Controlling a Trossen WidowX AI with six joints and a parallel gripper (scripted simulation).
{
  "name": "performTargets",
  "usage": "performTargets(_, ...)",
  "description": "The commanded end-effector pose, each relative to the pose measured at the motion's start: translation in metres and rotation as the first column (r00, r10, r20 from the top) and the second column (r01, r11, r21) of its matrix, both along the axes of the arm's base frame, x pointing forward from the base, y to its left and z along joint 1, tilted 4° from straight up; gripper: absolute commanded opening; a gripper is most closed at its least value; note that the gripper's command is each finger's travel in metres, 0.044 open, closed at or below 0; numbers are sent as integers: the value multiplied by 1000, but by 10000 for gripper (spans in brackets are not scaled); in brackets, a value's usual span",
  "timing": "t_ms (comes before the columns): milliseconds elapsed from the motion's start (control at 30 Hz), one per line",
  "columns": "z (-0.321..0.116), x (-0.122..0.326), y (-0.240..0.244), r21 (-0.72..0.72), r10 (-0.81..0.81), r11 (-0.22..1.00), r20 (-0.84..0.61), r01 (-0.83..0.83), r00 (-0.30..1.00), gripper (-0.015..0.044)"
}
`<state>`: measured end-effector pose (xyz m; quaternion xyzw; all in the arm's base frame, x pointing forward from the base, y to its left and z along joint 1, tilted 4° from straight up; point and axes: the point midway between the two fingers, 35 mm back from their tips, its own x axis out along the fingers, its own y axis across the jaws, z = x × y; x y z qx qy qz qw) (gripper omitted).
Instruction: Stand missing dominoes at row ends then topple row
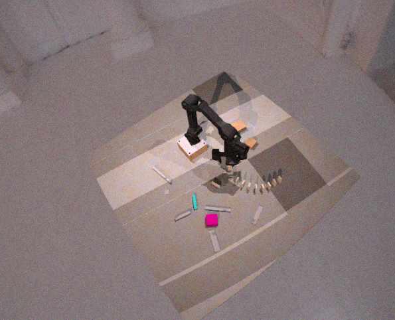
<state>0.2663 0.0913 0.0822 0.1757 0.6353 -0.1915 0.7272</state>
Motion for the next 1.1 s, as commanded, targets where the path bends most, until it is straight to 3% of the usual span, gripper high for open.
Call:
performTargets(0,15,-5,3,81,16,997,-32,-13,999,440)
performTargets(167,9,-4,4,81,16,997,-31,-13,999,440)
performTargets(400,-49,0,4,81,16,997,-32,-13,999,440)
performTargets(933,-65,1,5,81,16,997,-32,-13,999,440)
performTargets(1067,-65,1,5,81,16,997,-32,-13,999,335)
